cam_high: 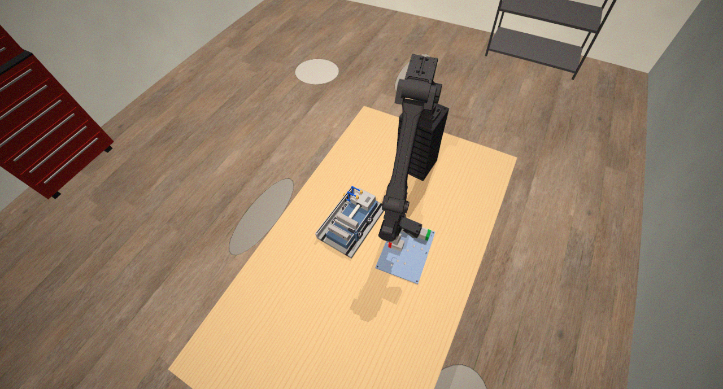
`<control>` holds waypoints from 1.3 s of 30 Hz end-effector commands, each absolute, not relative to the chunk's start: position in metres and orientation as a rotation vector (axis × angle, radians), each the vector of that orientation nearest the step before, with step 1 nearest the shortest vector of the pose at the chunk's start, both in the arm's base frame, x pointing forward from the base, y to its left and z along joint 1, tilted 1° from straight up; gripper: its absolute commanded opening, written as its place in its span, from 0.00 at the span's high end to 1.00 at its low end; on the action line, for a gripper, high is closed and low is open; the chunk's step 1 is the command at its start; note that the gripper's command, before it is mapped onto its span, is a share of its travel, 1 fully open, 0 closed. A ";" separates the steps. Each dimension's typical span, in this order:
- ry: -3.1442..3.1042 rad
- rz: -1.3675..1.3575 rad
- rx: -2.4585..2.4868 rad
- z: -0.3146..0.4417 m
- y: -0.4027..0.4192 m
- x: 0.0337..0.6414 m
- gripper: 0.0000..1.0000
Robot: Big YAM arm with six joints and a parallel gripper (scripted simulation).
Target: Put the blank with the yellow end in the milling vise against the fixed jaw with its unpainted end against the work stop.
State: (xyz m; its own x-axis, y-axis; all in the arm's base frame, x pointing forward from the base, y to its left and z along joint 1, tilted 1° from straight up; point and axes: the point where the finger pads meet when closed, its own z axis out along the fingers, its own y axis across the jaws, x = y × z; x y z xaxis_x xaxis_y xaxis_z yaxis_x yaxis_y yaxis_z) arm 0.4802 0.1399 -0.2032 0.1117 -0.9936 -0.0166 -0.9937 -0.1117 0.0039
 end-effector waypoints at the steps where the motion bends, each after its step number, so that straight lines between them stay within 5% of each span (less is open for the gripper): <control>1: 2.036 -0.008 -2.335 -0.186 0.130 0.513 1.00; 25: 2.147 -0.022 -2.240 -0.188 -0.066 0.549 1.00; 39: 2.147 -0.017 -2.246 -0.191 -0.085 0.547 1.00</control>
